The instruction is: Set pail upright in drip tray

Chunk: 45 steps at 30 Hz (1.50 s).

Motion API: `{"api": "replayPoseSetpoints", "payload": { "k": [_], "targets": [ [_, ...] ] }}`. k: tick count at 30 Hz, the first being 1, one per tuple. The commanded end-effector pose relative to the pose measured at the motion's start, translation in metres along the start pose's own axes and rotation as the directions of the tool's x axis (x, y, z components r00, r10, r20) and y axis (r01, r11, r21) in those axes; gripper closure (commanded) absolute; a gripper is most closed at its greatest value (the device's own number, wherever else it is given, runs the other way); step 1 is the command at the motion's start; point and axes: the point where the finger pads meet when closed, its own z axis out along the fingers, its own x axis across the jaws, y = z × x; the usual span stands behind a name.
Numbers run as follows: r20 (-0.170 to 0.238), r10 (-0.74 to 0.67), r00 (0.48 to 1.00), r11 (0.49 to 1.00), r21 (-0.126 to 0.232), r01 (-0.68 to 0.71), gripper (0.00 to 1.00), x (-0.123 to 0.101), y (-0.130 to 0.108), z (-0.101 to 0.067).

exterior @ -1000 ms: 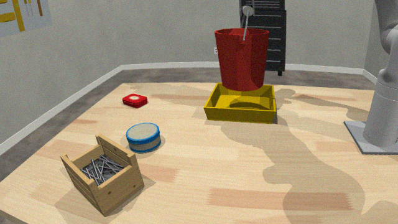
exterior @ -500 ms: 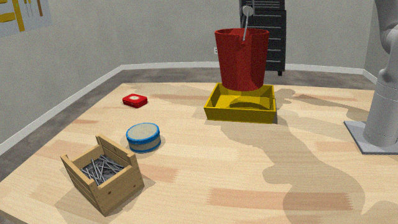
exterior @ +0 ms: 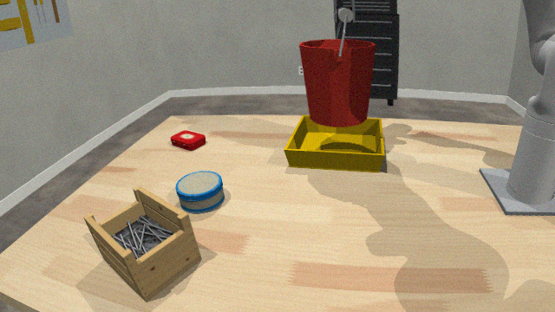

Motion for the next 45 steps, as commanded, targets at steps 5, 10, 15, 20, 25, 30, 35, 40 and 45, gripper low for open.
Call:
{"api": "replayPoseSetpoints", "payload": {
  "k": [5, 10, 15, 20, 25, 30, 35, 40, 45],
  "targets": [
    [-0.002, 0.000, 1.000, 1.000, -0.001, 0.000, 1.00, 0.000, 0.000, -0.001],
    [-0.002, 0.000, 1.000, 1.000, -0.001, 0.000, 1.00, 0.000, 0.000, -0.001],
    [-0.002, 0.000, 1.000, 1.000, -0.001, 0.000, 1.00, 0.000, 0.000, 0.000],
    [-0.002, 0.000, 1.000, 1.000, -0.001, 0.000, 1.00, 0.000, 0.000, 0.001],
    [-0.002, 0.000, 1.000, 1.000, -0.001, 0.000, 1.00, 0.000, 0.000, 0.003],
    [-0.002, 0.000, 1.000, 1.000, -0.001, 0.000, 1.00, 0.000, 0.000, 0.004],
    [-0.002, 0.000, 1.000, 1.000, -0.001, 0.000, 1.00, 0.000, 0.000, 0.008],
    [-0.002, 0.000, 1.000, 1.000, -0.001, 0.000, 1.00, 0.000, 0.000, 0.011],
    [-0.002, 0.000, 1.000, 1.000, -0.001, 0.000, 1.00, 0.000, 0.000, 0.014]
  ]
}}
